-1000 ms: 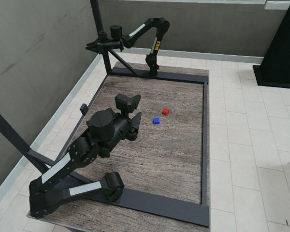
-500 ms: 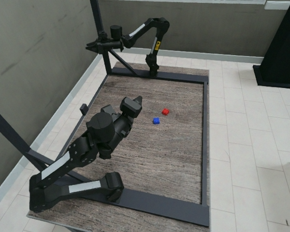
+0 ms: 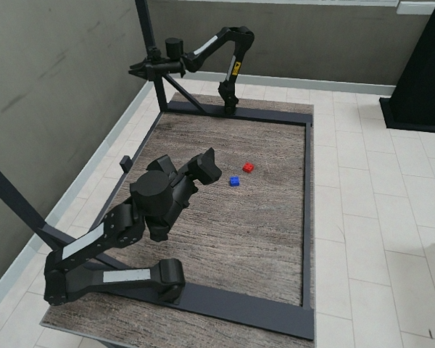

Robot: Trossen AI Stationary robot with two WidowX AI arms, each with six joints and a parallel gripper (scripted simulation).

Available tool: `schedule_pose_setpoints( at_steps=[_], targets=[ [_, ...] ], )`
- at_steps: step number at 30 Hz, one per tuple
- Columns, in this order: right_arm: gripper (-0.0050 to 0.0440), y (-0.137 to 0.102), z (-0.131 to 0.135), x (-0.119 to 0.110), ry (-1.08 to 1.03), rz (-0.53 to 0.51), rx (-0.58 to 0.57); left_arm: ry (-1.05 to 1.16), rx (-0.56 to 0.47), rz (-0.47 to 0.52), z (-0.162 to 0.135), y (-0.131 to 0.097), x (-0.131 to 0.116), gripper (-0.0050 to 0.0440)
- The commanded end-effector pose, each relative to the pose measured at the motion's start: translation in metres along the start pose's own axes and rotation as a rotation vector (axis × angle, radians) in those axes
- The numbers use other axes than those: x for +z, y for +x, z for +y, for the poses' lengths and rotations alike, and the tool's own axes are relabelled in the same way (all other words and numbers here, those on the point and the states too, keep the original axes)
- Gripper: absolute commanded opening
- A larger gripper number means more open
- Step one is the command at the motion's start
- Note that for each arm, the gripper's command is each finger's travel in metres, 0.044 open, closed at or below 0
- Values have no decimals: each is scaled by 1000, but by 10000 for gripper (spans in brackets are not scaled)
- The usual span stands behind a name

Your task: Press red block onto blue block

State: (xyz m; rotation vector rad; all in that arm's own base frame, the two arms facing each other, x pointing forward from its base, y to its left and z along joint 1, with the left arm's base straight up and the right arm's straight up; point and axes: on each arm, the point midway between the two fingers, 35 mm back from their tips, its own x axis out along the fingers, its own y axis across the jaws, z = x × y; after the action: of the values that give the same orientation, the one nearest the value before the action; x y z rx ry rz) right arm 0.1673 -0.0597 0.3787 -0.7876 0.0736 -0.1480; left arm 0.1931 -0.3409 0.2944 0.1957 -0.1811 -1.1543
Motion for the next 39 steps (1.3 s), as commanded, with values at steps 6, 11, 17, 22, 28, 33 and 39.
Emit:
schedule_pose_setpoints(
  at_steps=[6, 11, 17, 22, 28, 33, 39],
  targets=[
    [400, -3, 2, 5, 191, -40, 31, 4, 9, -30, 3, -1, 12, 400],
    [400, -5, 5, 8, 341, -56, 59, 4, 9, -30, 3, -1, 12, 400],
    [400, -8, 8, 11, 520, -70, 97, 4, 9, -30, 3, -1, 12, 400],
    [400, -9, 9, 13, 609, -75, 118, 4, 9, -30, 3, -1, 12, 400],
    [400, -13, 13, 16, 787, -79, 161, 4, 9, -30, 3, -1, 12, 400],
    [400, -13, 13, 16, 787, -79, 161, 4, 9, -30, 3, -1, 12, 400],
    [400, -13, 13, 16, 787, -79, 161, -2, 13, -16, 4, -1, 7, 376]
  ],
)
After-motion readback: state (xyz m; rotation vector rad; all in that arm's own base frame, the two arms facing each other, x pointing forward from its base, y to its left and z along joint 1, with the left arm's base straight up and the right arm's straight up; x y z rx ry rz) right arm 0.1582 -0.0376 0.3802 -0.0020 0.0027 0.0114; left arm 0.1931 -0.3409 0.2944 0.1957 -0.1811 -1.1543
